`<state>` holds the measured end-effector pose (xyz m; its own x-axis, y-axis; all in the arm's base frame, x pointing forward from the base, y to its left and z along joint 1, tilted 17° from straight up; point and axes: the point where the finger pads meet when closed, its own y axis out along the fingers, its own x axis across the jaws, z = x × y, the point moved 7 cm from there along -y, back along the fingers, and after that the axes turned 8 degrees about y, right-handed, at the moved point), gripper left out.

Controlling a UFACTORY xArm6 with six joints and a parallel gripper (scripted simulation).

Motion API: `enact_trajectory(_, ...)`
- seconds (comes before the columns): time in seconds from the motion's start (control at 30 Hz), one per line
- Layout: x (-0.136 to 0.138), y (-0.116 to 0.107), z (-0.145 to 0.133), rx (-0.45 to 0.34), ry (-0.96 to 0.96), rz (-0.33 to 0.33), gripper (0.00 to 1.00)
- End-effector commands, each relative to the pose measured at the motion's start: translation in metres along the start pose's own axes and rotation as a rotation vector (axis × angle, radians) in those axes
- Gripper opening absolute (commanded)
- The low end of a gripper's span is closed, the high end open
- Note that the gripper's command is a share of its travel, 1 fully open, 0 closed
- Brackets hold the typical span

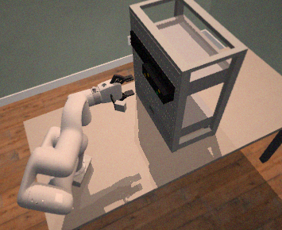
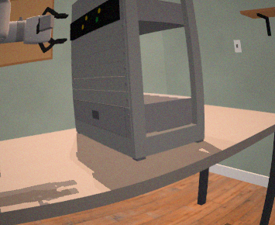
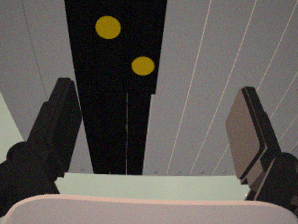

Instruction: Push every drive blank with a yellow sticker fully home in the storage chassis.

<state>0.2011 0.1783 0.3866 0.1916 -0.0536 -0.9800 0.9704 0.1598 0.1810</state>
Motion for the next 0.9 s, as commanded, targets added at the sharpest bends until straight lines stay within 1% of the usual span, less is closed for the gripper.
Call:
enact_trajectory(0.0,-0.0013,0.0005,-0.0004,-0.001,0.006,0.007,1.0)
enact_trajectory(0.37,-0.0012,0.001,-0.0041,-0.017,0.032,0.037,1.0)
enact_trajectory(0.87,-0.0011,0.0011,-0.0049,-0.021,0.037,0.044,1.0)
